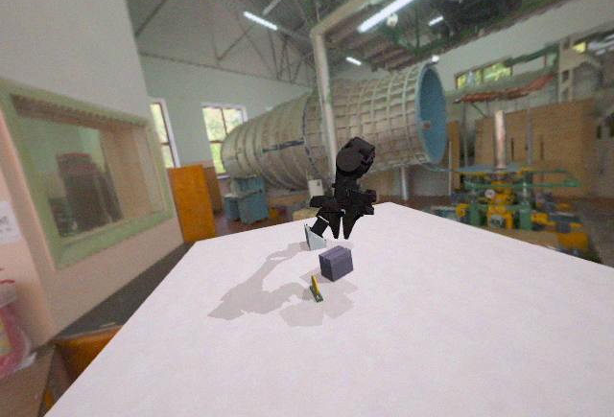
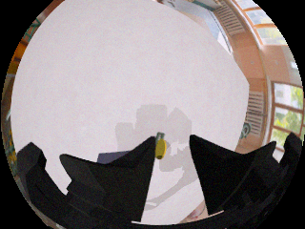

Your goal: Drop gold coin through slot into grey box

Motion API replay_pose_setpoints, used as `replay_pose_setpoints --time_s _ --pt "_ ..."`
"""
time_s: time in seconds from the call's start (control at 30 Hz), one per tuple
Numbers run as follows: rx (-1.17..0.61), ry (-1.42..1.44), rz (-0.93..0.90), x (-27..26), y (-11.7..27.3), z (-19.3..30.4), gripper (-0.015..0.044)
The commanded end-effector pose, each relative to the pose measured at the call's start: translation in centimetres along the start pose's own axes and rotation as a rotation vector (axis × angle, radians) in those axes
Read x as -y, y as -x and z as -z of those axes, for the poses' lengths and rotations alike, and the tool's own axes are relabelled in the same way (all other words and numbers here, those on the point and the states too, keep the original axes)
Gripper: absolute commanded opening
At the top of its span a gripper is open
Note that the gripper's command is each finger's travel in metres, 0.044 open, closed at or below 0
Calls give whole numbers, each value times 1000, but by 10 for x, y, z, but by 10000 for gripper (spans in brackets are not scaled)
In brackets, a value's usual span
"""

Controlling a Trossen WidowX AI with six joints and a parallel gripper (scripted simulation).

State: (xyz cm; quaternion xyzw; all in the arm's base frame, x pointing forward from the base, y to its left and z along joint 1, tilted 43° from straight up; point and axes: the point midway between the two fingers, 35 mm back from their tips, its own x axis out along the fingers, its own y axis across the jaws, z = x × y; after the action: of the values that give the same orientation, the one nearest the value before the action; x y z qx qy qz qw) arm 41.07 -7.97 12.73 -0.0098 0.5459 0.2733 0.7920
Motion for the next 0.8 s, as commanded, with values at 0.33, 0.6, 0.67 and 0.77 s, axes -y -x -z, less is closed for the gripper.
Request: replay_pose_setpoints --time_s 0.33,0.6,0.67,0.77 --pt "-163 -358 -352 31 -59 97 161" --pt "-162 -358 -353 19 -91 100 161" --pt "-162 -358 -353 17 -96 100 161" --pt "-162 -357 -354 14 -106 101 161"
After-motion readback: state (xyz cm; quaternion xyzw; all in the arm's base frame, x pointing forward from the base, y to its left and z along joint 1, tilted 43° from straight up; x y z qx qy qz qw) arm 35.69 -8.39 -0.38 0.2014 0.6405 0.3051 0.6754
